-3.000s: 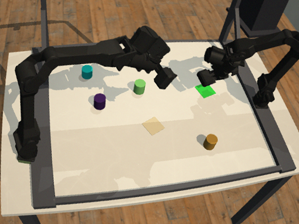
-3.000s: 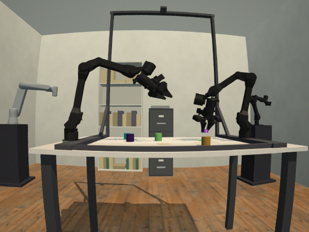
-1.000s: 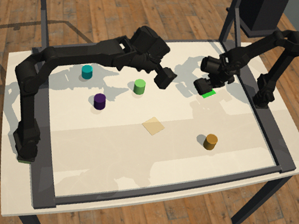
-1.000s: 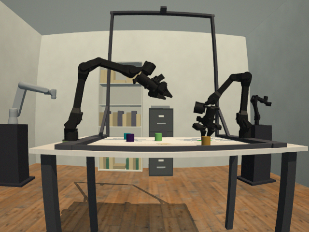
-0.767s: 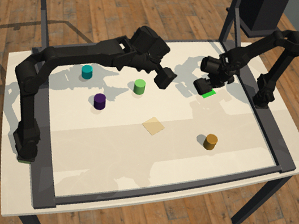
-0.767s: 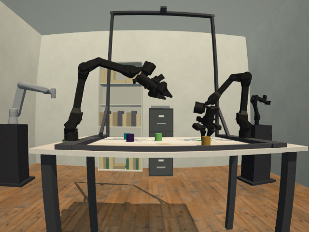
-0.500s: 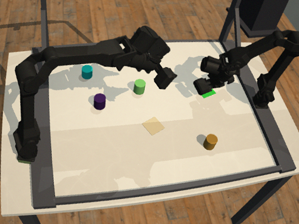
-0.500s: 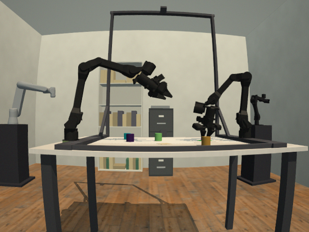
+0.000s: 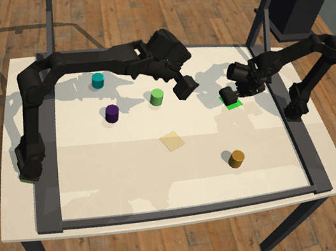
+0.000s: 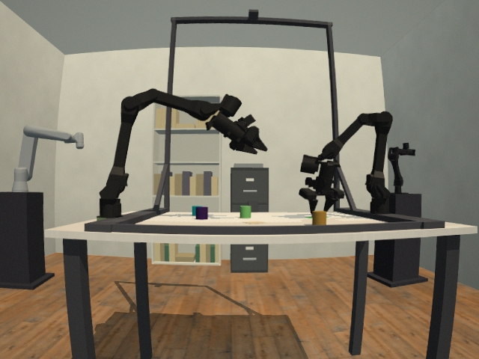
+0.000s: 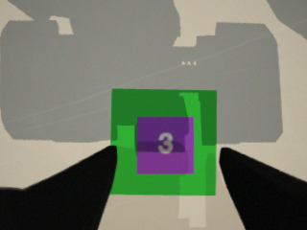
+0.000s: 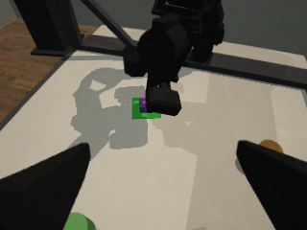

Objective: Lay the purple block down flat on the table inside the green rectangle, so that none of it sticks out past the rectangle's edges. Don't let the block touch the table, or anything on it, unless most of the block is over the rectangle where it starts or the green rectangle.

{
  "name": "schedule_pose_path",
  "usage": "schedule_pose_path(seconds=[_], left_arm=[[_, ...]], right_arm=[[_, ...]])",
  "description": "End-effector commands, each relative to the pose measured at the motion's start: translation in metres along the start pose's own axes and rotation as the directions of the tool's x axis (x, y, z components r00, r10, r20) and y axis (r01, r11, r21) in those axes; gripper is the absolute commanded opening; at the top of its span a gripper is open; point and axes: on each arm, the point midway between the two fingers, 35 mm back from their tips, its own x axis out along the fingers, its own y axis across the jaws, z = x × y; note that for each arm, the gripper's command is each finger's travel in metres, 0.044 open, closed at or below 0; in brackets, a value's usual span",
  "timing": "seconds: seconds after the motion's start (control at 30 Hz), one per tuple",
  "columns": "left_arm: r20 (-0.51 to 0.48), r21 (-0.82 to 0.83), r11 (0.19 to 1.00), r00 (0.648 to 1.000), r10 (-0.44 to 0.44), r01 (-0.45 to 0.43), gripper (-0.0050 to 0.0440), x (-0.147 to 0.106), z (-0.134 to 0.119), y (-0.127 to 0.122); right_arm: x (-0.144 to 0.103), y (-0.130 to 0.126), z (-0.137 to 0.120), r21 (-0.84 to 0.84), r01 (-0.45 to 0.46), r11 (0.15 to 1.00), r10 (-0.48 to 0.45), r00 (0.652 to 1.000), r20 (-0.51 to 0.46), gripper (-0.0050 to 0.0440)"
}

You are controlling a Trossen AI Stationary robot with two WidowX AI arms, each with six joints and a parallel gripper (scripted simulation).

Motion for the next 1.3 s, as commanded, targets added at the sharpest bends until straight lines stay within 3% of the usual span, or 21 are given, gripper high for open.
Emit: schedule_pose_path(seconds=[0.0,0.07,0.27,0.37,0.5,0.67,0.73,0.93,1.03,1.17,1.27], left_arm=[[0.027,0.013,0.999,0.999,0.037,-0.037,0.0392,-0.037,0.007,0.007],[0.027,0.014,0.999,0.999,0.039,-0.039,0.0440,-0.052,0.007,0.007],[0.023,0.008,0.999,0.999,0.040,-0.040,0.0440,-0.057,0.008,0.005],[0.013,-0.043,0.998,0.999,0.048,-0.047,0.0440,-0.058,0.008,0.000],[0.011,-0.169,0.981,0.995,0.102,-0.099,0.0440,-0.069,0.016,-0.002],[-0.006,-0.310,0.937,0.986,0.169,-0.163,0.0440,-0.082,0.025,-0.010],[-0.006,-0.310,0.937,0.986,0.169,-0.163,0.0440,-0.082,0.025,-0.010],[-0.033,-0.492,0.844,0.974,0.226,-0.213,0.0440,-0.094,0.035,-0.018],[-0.049,-0.557,0.797,0.967,0.252,-0.236,0.0440,-0.099,0.039,-0.021],[-0.068,-0.651,0.718,0.961,0.268,-0.247,0.0440,-0.102,0.042,-0.023],[-0.074,-0.673,0.696,0.960,0.271,-0.249,0.0440,-0.102,0.042,-0.024]], right_arm=[[-0.008,0.000,0.011,0.000,0.001,1.000,-0.001,1.000,0.030,0.0440],[-0.008,0.000,0.011,0.000,0.001,1.000,-0.001,1.000,0.030,0.0440],[-0.009,-0.001,0.008,0.002,0.006,1.000,-0.006,1.000,0.026,0.0440],[-0.020,-0.011,0.012,0.014,0.025,1.000,-0.026,0.998,0.055,0.0440],[-0.049,-0.041,0.013,0.050,0.086,0.995,-0.091,0.987,0.129,0.0440],[-0.105,-0.088,0.007,0.115,0.191,0.975,-0.215,0.942,0.258,0.0440],[-0.105,-0.088,0.007,0.115,0.191,0.975,-0.215,0.942,0.258,0.0440],[-0.166,-0.125,-0.012,0.188,0.304,0.934,-0.355,0.854,0.381,0.0440],[-0.196,-0.139,-0.026,0.225,0.360,0.905,-0.424,0.793,0.437,0.0440],[-0.222,-0.148,-0.042,0.259,0.410,0.875,-0.485,0.728,0.484,0.0440],[-0.230,-0.150,-0.047,0.269,0.426,0.864,-0.503,0.706,0.499,0.0440]])
